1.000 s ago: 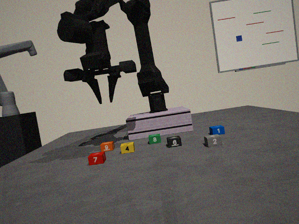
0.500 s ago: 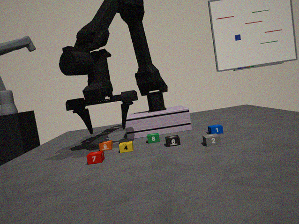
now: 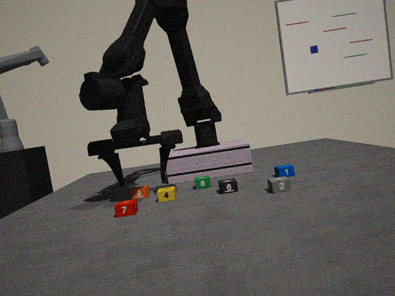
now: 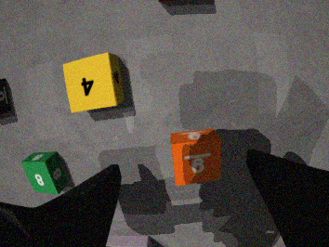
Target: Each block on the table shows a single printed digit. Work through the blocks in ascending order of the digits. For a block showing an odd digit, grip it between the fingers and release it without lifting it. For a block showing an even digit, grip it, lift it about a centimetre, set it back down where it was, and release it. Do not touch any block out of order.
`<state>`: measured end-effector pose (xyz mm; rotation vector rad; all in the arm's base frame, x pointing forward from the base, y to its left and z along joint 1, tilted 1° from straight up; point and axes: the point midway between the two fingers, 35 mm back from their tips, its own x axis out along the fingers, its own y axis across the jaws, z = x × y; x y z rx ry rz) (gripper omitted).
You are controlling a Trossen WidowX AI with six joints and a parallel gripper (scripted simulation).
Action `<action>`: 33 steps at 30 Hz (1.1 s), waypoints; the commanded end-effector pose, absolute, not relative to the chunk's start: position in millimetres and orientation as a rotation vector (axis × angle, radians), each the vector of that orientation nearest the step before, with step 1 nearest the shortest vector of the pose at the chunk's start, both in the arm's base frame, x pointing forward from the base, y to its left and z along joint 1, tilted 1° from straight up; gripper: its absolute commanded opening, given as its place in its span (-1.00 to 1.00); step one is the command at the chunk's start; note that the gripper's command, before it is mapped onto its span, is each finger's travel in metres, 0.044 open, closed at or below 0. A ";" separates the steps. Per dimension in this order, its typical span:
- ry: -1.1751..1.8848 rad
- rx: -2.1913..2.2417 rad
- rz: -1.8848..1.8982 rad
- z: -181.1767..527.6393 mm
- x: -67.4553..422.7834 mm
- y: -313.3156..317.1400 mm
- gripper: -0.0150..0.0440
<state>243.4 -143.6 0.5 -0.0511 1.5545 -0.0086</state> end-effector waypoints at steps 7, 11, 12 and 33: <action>1.566 -0.048 0.004 -18.0 240.9 -142.1 0.86; 1.566 -0.048 0.004 -18.2 240.9 -142.1 0.60; 1.566 -0.048 0.004 -18.2 240.9 -142.1 0.51; 1.566 -0.048 0.004 -18.2 240.9 -142.1 -0.08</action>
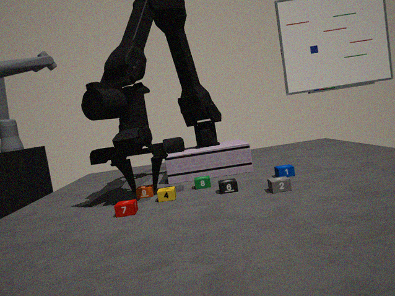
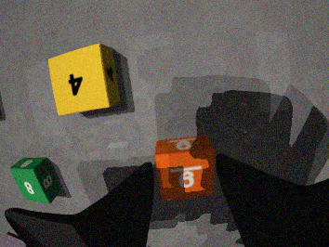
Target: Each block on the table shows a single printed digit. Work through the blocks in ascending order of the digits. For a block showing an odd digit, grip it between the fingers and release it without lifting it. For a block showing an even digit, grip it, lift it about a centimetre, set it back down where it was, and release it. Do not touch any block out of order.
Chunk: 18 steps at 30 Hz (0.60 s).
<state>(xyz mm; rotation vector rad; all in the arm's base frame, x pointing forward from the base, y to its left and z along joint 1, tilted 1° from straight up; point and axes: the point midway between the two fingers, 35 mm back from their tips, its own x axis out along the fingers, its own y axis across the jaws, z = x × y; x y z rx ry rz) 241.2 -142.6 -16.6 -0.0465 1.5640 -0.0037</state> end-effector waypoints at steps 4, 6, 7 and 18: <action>1.566 -0.048 0.004 -18.2 240.9 -142.1 -0.08; 1.566 -0.048 0.004 -18.2 240.9 -142.1 -0.08; 1.566 -0.048 0.004 -18.2 240.9 -142.1 -0.08; 1.566 -0.048 0.004 -18.2 240.9 -142.1 0.00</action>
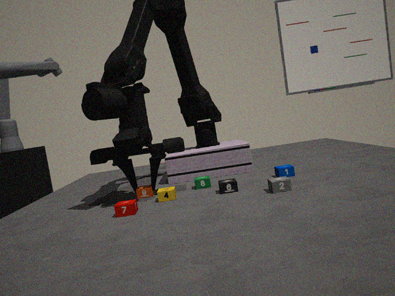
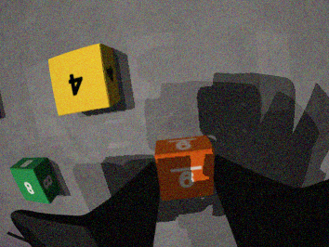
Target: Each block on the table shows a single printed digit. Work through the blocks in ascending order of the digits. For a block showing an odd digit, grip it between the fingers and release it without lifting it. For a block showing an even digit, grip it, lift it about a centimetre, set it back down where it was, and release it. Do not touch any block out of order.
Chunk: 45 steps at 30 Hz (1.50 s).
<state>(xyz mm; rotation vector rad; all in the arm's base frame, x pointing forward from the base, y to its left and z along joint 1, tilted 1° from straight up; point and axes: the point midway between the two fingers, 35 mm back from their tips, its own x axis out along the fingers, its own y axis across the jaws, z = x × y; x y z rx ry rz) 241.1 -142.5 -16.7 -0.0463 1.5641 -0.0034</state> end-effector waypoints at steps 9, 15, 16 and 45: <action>1.566 -0.048 0.004 -18.2 240.9 -142.1 0.81; 1.566 -0.048 0.004 6.3 241.5 -141.7 0.86; 1.566 -0.048 0.004 15.1 241.1 -141.3 0.86; 1.565 -0.026 0.026 90.2 250.5 191.7 0.86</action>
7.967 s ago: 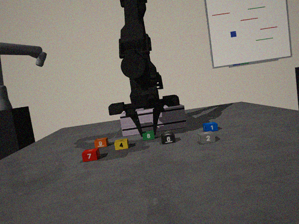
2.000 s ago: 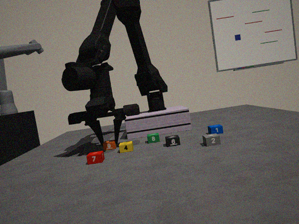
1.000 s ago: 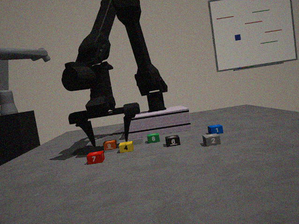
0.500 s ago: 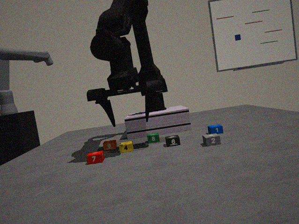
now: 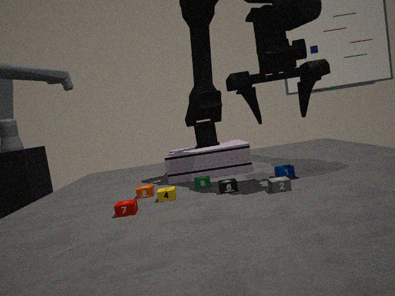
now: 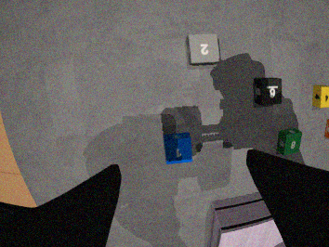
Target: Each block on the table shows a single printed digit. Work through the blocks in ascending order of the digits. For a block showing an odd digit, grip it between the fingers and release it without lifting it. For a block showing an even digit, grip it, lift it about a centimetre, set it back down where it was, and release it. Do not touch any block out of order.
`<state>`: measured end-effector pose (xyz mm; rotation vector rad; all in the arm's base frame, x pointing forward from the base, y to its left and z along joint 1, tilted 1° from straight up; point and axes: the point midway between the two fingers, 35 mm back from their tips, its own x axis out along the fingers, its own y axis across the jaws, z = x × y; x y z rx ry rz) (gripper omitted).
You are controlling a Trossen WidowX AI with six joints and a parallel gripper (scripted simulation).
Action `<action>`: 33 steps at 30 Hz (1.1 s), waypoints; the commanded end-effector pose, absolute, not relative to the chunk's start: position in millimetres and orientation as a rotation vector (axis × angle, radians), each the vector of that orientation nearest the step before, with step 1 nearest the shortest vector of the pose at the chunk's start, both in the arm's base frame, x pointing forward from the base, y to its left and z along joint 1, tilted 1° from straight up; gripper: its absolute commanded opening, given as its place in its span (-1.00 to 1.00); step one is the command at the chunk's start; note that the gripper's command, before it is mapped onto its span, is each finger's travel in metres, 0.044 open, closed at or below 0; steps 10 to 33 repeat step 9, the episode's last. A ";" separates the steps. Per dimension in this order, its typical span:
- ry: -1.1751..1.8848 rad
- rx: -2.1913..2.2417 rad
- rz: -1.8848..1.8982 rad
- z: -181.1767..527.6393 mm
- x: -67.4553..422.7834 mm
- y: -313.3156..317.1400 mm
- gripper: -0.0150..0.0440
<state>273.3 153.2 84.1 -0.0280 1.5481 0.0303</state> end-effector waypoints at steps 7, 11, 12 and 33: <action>1.566 -0.025 0.027 95.0 236.4 211.0 0.86; 1.566 -0.025 0.027 95.0 236.4 211.0 0.86; 1.566 -0.025 0.027 95.0 236.4 211.0 0.86; 1.566 -0.025 0.027 95.0 236.4 211.0 0.86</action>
